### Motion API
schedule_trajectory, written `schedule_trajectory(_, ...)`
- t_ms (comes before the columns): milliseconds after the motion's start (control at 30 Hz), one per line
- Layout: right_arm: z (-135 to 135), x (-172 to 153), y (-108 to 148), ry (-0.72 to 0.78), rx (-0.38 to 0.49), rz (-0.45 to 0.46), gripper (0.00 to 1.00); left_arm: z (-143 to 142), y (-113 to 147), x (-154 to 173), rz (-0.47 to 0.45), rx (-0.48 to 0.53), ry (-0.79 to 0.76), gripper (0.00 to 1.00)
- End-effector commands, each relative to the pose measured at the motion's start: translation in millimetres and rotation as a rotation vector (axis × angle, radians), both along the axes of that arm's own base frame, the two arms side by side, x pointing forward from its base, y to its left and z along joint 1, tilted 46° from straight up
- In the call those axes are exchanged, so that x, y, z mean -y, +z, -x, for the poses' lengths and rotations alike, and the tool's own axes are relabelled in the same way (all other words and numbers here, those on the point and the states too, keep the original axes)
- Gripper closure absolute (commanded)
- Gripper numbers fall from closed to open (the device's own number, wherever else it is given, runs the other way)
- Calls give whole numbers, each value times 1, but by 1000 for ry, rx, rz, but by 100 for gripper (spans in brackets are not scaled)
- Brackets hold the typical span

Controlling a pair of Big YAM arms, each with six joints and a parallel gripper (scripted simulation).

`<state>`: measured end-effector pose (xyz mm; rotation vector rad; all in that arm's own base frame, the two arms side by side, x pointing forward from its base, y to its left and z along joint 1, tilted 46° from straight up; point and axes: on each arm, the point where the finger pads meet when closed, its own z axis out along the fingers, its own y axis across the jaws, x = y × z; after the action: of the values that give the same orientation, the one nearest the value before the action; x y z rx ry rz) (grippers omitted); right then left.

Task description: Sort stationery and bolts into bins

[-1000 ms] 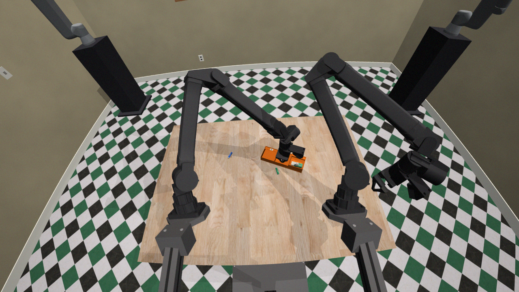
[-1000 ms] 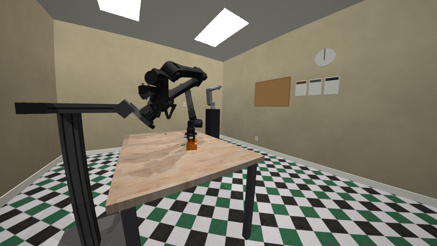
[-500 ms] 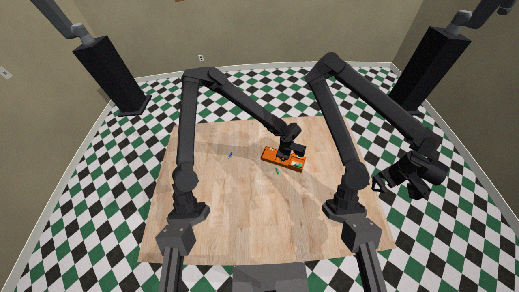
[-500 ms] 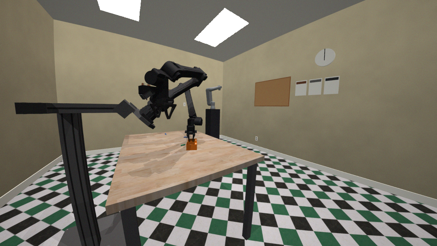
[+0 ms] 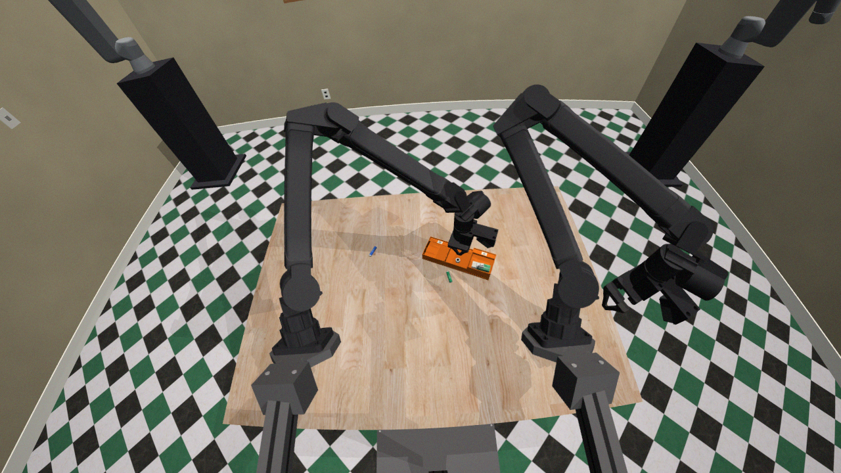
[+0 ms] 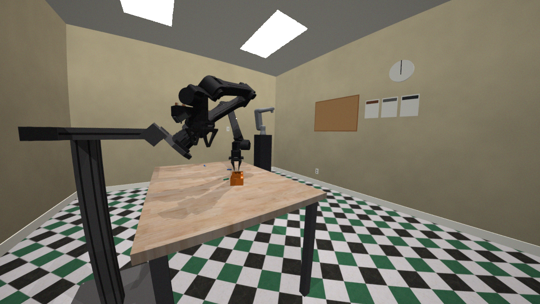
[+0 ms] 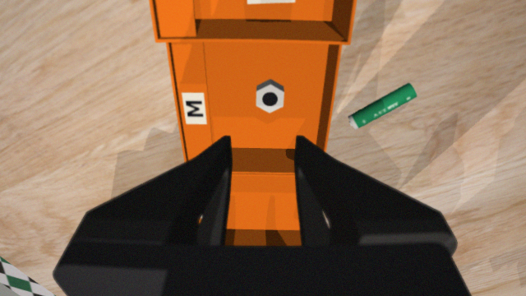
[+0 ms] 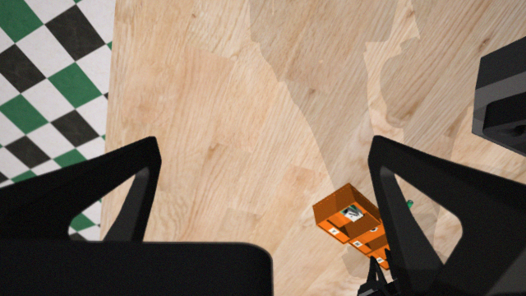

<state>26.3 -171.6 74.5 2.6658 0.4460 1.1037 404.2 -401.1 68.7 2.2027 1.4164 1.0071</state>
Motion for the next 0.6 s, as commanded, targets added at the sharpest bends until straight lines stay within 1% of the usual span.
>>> schedule_trajectory(0,10,12,8,-23,-7,6,0,-8,-8,-10,-11,-14,36,70)
schedule_trajectory(100,10,12,8,-23,-7,6,0,-4,-8,-13,-11,-13,28,70)
schedule_trajectory(167,10,12,8,-23,-7,6,0,3,-8,-5,-9,-12,11,70)
schedule_trajectory(200,10,12,8,-23,-7,6,0,11,9,1,8,1,-1,0)
schedule_trajectory(300,10,12,8,-23,-7,6,0,17,22,6,18,8,-1,0)
schedule_trajectory(433,10,12,8,-23,-7,6,0,20,28,4,19,8,8,0)
schedule_trajectory(567,10,12,8,-23,-7,6,0,33,43,11,26,12,-1,0)
